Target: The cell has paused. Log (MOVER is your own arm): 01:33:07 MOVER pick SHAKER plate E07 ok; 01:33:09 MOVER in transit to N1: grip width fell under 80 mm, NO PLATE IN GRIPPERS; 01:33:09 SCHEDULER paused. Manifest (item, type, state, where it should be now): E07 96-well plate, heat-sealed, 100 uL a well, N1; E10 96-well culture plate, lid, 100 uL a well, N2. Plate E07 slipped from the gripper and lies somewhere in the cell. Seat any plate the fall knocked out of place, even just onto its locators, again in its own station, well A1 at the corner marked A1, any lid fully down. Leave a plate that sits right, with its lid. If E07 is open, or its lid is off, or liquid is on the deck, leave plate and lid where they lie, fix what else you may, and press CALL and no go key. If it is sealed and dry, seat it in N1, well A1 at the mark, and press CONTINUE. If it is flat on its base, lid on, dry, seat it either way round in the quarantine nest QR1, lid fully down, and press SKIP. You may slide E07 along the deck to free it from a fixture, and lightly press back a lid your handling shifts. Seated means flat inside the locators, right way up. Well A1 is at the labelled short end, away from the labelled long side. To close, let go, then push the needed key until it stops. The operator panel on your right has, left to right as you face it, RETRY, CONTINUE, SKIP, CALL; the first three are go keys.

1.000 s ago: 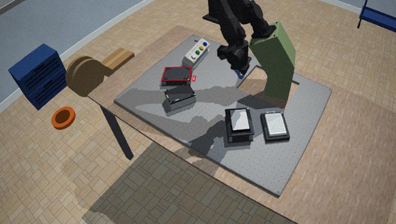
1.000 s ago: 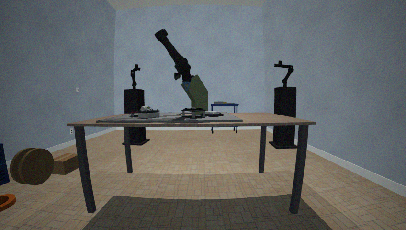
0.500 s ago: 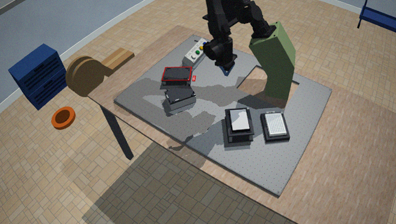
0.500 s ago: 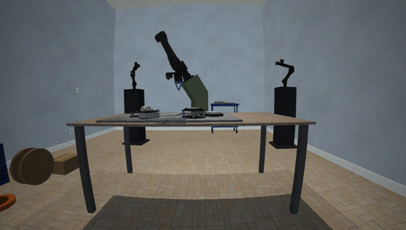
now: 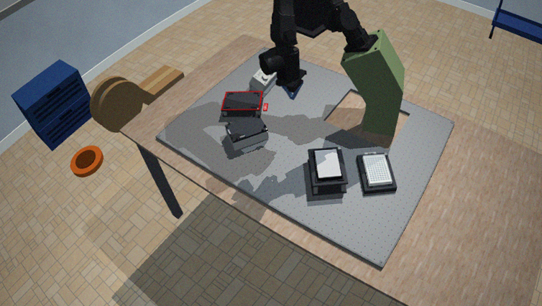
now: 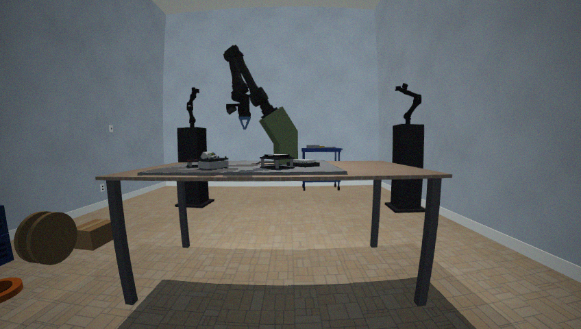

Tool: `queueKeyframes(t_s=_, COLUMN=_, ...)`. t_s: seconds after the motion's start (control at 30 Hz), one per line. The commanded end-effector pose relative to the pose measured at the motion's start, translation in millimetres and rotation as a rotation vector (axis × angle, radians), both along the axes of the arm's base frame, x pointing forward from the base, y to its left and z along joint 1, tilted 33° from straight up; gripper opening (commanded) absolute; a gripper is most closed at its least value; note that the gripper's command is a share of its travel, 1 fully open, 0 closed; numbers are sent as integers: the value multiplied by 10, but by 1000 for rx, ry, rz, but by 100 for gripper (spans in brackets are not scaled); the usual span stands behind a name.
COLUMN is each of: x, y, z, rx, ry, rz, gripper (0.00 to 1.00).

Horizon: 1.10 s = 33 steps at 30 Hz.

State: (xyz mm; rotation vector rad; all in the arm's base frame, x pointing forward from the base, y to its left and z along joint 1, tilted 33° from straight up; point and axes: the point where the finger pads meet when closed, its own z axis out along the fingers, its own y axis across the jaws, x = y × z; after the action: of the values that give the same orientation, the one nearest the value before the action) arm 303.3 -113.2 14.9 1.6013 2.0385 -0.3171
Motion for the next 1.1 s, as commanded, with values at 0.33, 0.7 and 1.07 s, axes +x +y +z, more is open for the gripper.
queueKeyframes(t_s=0.33, x=-27, y=-539, z=399, rx=-29, ry=1, rz=36, gripper=0)
queueKeyframes(t_s=0.7, x=-114, y=-947, z=631, rx=-36, ry=1, rz=35, gripper=0)
queueKeyframes(t_s=1.07, x=-437, y=-1337, z=716, rx=-26, ry=27, rz=36, gripper=0)
